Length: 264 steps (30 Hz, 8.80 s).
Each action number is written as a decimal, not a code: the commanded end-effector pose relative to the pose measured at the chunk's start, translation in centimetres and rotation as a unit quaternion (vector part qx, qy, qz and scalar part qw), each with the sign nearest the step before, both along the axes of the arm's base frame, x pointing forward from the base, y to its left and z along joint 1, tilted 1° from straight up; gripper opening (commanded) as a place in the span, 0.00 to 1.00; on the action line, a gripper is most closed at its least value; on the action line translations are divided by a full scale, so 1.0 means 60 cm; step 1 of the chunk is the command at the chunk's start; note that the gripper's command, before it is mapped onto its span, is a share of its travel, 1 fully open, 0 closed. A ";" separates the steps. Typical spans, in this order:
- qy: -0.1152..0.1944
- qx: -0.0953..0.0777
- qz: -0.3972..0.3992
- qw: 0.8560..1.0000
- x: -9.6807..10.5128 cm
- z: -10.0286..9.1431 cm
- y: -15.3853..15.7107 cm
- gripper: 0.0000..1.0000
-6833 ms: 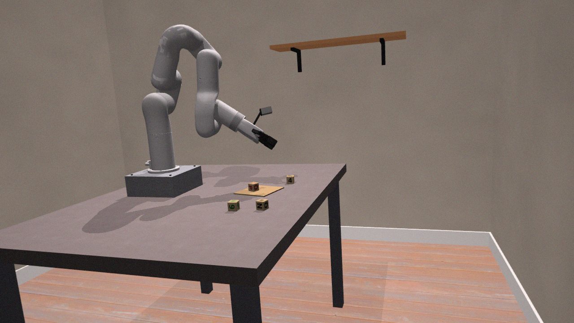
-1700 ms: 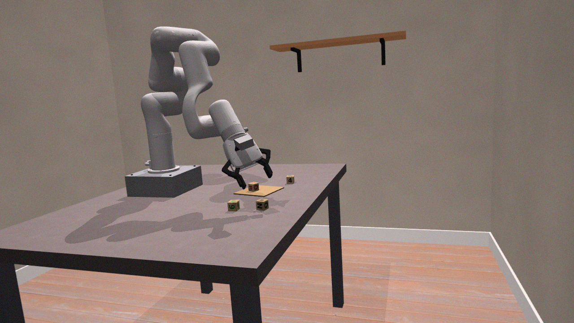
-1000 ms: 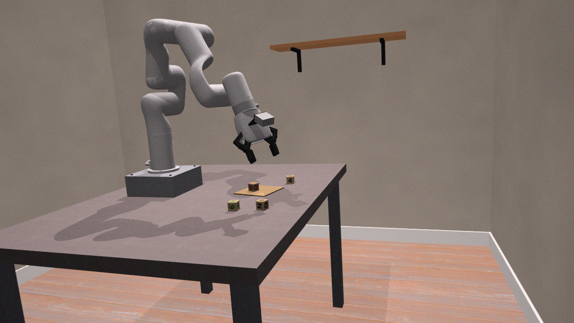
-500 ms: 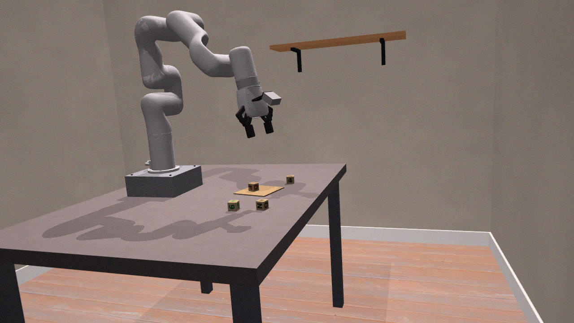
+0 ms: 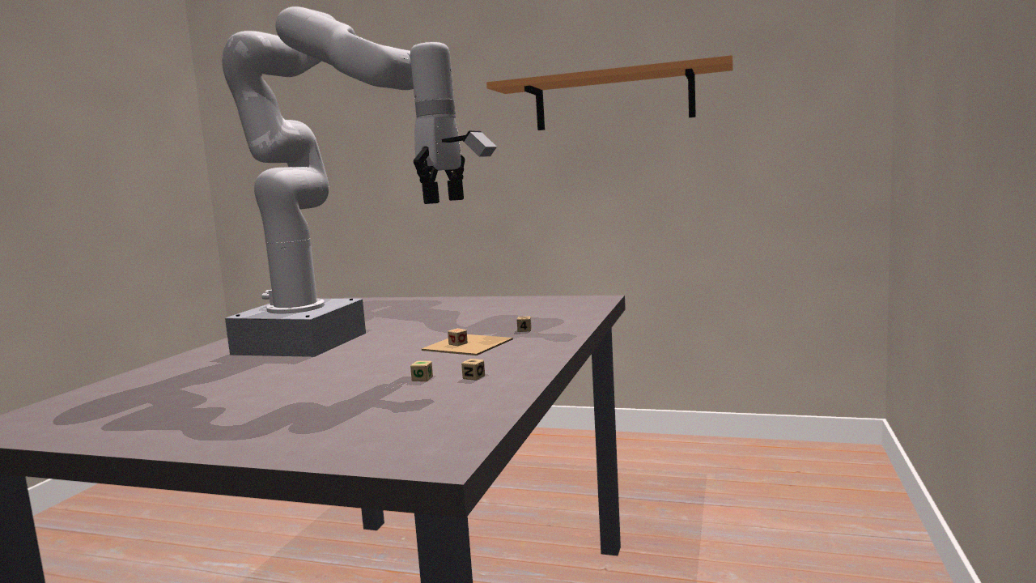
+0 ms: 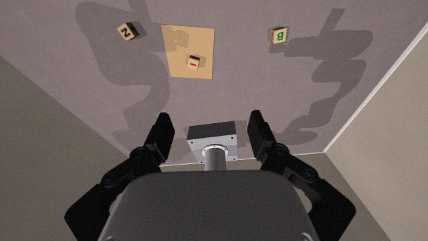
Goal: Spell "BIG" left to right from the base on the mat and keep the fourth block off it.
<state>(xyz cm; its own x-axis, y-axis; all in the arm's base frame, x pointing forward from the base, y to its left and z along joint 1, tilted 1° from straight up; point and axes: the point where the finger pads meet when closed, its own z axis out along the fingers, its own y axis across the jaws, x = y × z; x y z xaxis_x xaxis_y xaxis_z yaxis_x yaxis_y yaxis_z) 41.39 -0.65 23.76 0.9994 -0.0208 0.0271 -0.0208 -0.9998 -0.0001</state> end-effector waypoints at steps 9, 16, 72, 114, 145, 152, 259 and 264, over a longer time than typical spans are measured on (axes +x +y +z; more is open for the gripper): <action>0.052 0.006 0.170 0.984 0.000 -0.008 -0.019 1.00; 0.072 0.017 0.258 0.963 0.012 -0.026 -0.037 1.00; 0.078 0.224 0.822 0.517 0.055 -0.230 -0.196 1.00; 0.021 0.278 0.894 0.351 0.045 -0.293 -0.234 1.00; 0.021 0.278 0.894 0.351 0.045 -0.293 -0.234 1.00; 0.001 0.214 0.933 0.289 0.080 -0.298 -0.239 1.00; 0.003 -0.021 0.999 0.034 0.198 -0.358 -0.249 0.69; 0.003 -0.021 0.999 0.034 0.199 -0.365 -0.249 0.69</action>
<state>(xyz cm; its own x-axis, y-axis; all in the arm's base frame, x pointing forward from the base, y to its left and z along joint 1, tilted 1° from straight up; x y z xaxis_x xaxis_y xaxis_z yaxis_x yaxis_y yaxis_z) 53.12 -15.56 1.95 -0.9959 0.0895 -0.0108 0.0895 0.9960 -0.0022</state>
